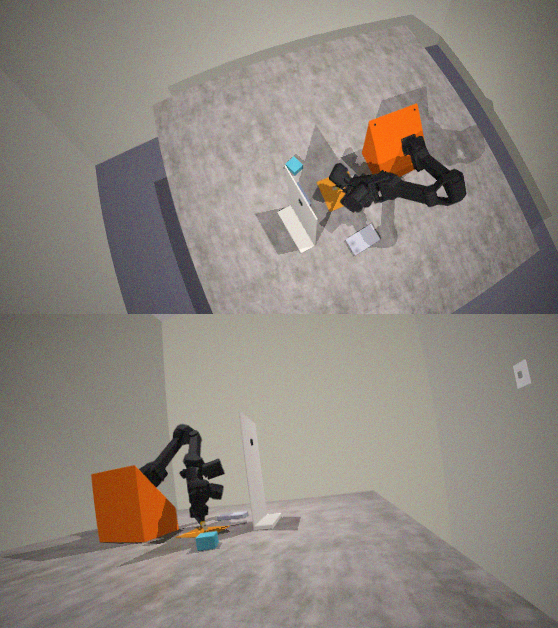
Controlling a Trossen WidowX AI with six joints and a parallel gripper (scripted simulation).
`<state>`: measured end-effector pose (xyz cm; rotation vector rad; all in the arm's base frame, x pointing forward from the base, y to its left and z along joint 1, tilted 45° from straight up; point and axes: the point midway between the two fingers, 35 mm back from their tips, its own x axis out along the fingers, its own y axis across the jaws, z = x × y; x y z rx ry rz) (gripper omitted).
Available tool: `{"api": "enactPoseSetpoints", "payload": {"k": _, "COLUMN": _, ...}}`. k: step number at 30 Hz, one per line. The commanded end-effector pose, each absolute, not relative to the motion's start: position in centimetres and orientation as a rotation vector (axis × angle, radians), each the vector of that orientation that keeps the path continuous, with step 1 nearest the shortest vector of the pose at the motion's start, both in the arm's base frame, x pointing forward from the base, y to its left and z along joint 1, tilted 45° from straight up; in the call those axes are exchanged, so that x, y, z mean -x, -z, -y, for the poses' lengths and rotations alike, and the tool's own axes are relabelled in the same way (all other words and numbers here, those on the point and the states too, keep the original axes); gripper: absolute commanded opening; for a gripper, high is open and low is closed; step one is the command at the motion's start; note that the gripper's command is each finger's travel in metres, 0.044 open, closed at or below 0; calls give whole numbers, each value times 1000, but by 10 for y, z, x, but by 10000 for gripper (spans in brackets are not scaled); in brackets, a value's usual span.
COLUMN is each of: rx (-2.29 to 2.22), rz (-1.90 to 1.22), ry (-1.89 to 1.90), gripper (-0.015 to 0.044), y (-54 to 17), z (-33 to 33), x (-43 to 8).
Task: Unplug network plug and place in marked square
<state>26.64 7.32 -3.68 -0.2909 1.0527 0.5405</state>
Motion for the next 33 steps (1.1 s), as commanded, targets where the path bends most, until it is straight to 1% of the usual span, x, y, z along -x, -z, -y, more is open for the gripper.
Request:
{"api": "enactPoseSetpoints", "payload": {"k": 1, "rx": 292, "rz": -1050, "ry": -544, "gripper": 156, "y": 33, "z": -72, "x": -265}}
{"api": "enactPoseSetpoints", "payload": {"k": 33, "rx": 295, "rz": -1054, "ry": -540, "gripper": 156, "y": 6, "z": -51, "x": -264}}
